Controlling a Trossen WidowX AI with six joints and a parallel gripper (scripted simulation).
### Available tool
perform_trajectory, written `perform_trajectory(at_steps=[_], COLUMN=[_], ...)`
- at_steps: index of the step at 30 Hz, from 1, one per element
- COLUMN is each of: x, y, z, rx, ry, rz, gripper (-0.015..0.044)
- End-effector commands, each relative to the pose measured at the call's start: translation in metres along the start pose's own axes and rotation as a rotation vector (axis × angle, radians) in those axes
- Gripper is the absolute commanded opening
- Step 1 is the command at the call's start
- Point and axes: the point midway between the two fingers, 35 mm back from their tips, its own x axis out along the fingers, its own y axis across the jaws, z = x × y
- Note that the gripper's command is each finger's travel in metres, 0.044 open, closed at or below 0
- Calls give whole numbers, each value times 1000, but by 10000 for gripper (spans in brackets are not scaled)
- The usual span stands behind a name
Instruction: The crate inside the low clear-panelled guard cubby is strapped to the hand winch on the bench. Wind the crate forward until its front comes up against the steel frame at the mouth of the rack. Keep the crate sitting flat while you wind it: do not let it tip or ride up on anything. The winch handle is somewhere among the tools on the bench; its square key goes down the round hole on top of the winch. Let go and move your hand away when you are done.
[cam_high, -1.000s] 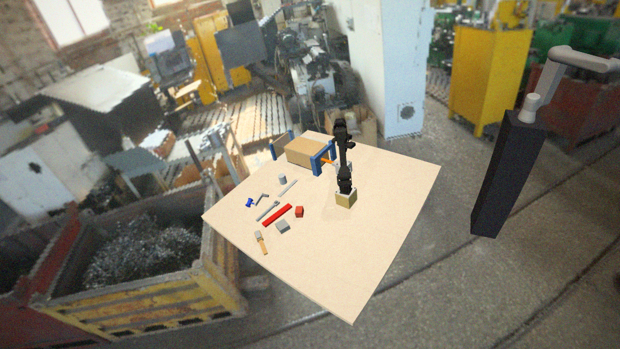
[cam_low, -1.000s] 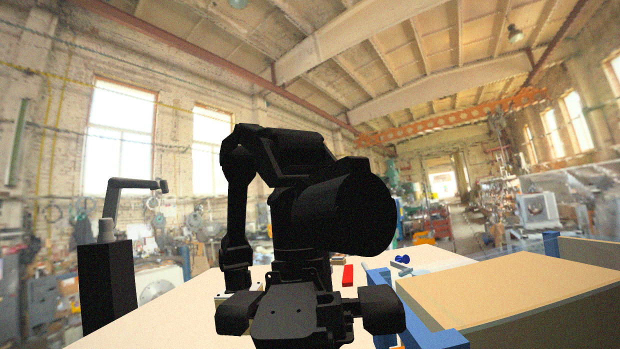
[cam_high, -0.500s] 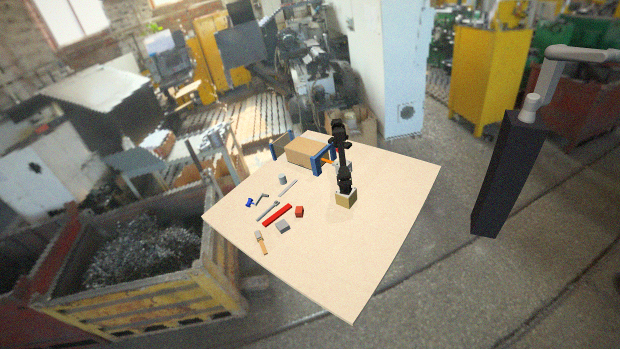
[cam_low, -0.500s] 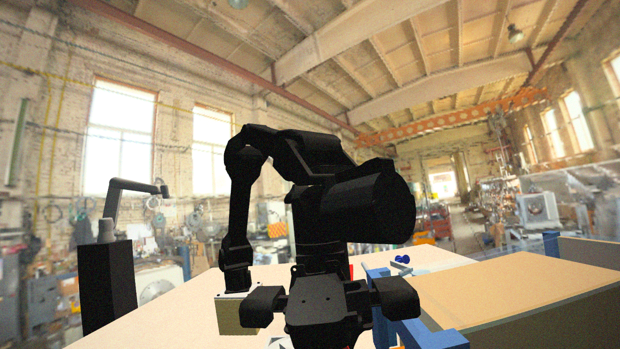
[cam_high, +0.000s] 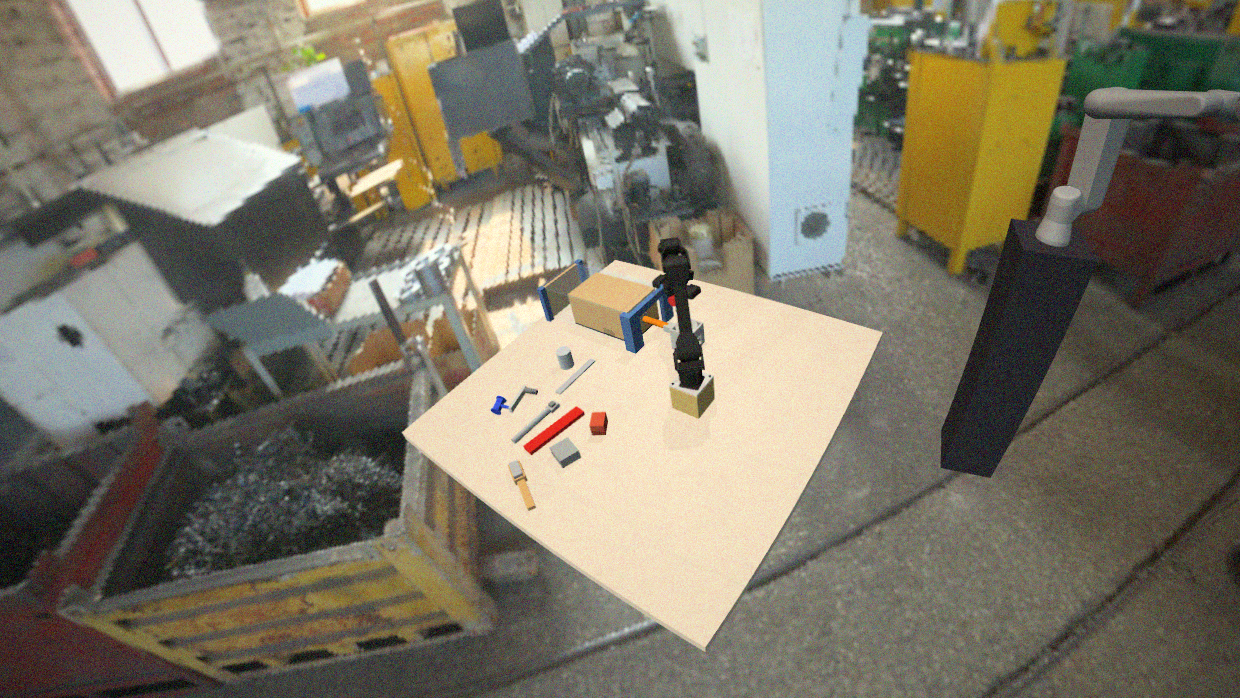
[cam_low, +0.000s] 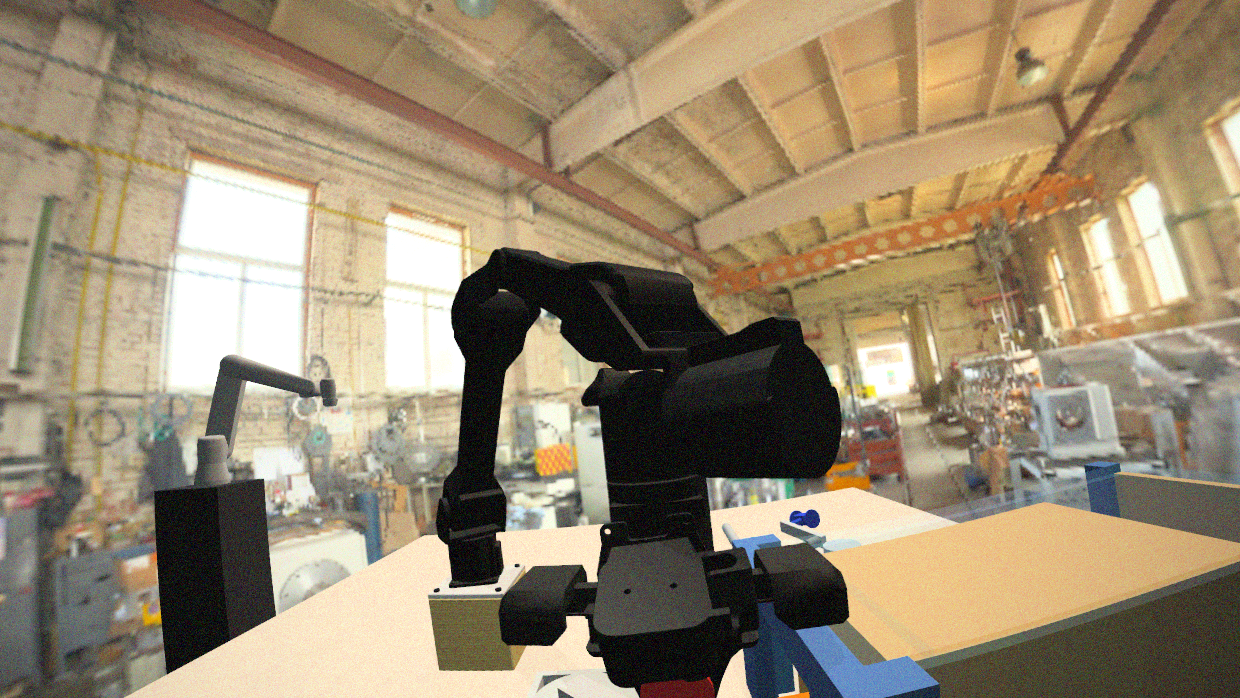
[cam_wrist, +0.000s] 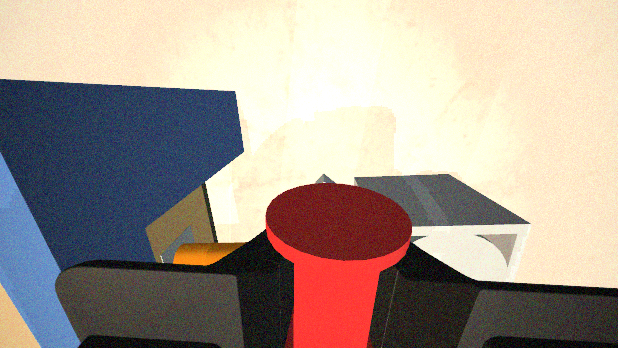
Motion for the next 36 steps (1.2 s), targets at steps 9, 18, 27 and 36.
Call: perform_trajectory(at_steps=[9, 18, 27, 36], x=[0, 0, 0, -1], y=[14, 17, 19, 20], z=[-28, -38, -48, -59], rx=[-25, -25, -25, -25], ry=[36, 37, 37, 38], rz=[8, 9, 9, 9], gripper=[0, 0, 0, 0])
